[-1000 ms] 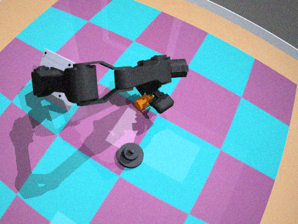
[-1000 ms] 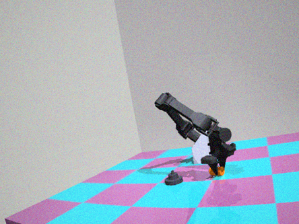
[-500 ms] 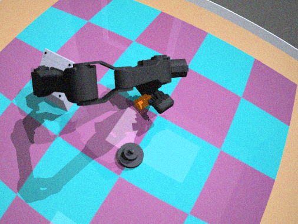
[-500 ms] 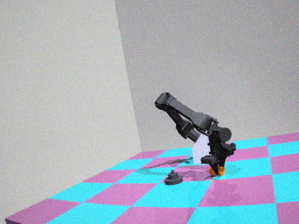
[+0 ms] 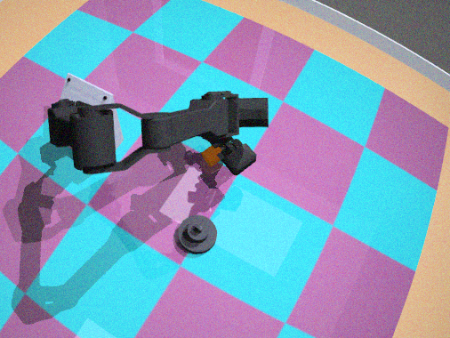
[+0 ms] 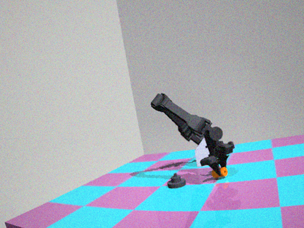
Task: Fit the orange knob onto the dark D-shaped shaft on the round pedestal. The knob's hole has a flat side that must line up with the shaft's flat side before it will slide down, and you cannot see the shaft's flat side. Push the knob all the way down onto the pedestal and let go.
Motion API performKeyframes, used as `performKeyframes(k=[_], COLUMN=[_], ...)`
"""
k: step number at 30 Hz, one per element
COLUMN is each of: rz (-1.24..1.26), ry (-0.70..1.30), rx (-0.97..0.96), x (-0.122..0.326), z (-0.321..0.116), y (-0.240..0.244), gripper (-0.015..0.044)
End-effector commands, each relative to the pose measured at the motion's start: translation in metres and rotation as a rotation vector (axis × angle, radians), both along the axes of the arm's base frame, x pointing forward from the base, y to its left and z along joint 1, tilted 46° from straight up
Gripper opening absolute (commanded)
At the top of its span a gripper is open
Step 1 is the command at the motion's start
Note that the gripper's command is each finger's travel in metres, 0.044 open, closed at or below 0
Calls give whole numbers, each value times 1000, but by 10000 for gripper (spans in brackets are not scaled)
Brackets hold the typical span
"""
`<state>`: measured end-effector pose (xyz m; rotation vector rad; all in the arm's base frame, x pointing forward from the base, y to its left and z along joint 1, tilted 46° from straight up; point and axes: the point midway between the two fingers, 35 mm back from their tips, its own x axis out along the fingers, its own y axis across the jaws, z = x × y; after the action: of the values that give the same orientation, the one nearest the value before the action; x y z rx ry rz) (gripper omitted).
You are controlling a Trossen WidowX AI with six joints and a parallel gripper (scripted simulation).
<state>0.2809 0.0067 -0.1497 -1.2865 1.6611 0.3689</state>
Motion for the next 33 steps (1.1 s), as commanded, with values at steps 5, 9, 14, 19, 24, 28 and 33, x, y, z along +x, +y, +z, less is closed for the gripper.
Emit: performKeyframes(k=[5, 9, 14, 19, 24, 28, 33], rz=[40, 61, 87, 114, 139, 159, 184], ry=[-48, -74, -108, -141, -173, -199, -230], rx=[115, 175, 250, 325, 398, 456, 528], x=[-4, -6, -8, -11, -14, -16, -19], z=[8, 12, 16, 20, 24, 27, 31], y=[-2, -3, -5, -8, -10, -13, -16], gripper=[180, 180, 180, 180, 180, 180, 180])
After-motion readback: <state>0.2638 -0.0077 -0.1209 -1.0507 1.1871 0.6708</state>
